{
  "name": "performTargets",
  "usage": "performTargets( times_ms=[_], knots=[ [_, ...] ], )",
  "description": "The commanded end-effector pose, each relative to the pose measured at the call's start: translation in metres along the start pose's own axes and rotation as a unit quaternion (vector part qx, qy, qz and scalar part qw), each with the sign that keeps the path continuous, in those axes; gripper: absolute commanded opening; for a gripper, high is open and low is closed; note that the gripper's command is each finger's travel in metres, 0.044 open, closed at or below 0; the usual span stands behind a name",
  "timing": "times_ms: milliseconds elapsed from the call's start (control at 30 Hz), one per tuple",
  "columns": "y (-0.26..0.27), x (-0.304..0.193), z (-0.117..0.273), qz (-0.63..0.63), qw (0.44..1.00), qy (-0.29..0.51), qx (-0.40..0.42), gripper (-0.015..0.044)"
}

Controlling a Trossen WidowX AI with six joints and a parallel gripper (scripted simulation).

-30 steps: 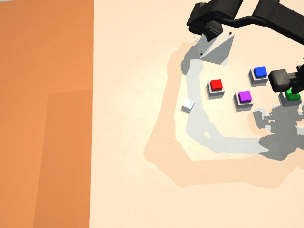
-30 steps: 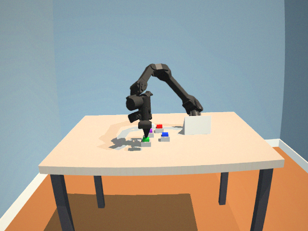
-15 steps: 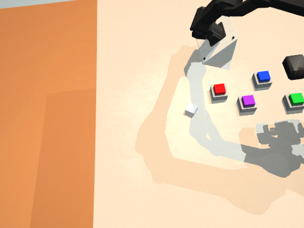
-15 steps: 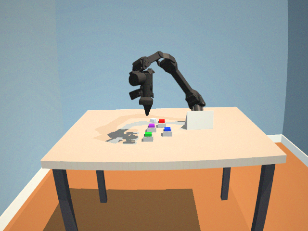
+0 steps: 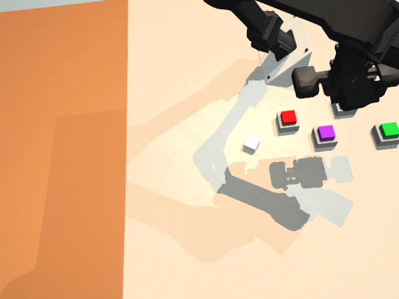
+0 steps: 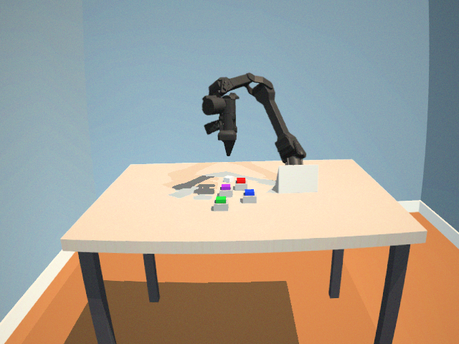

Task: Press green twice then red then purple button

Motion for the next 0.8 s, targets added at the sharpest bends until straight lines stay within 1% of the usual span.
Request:
performTargets(
  times_ms=[0,100,300,500,767],
  knots=[
    [-0.042,-0.029,-0.011,0.007,1.0,0.006,-0.008,0.002],
    [-0.063,-0.046,-0.017,0.008,1.0,0.007,-0.01,0.002],
    [-0.065,-0.048,-0.02,0.008,1.0,0.007,-0.01,0.002],
    [-0.066,-0.048,-0.078,0.007,1.0,0.007,-0.011,0.002],
    [-0.066,-0.048,-0.084,0.007,1.0,0.007,-0.011,0.002]
  ],
)
Point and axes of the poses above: the point midway between the two fingers, 35 mm back from their tips, its own z axis back along the fingers, its own y axis across the jaws, x = y × z, the point moved 9 cm from there along z, back along the fingers, and after that the axes turned 6 degrees about z, right-handed, at the moved point
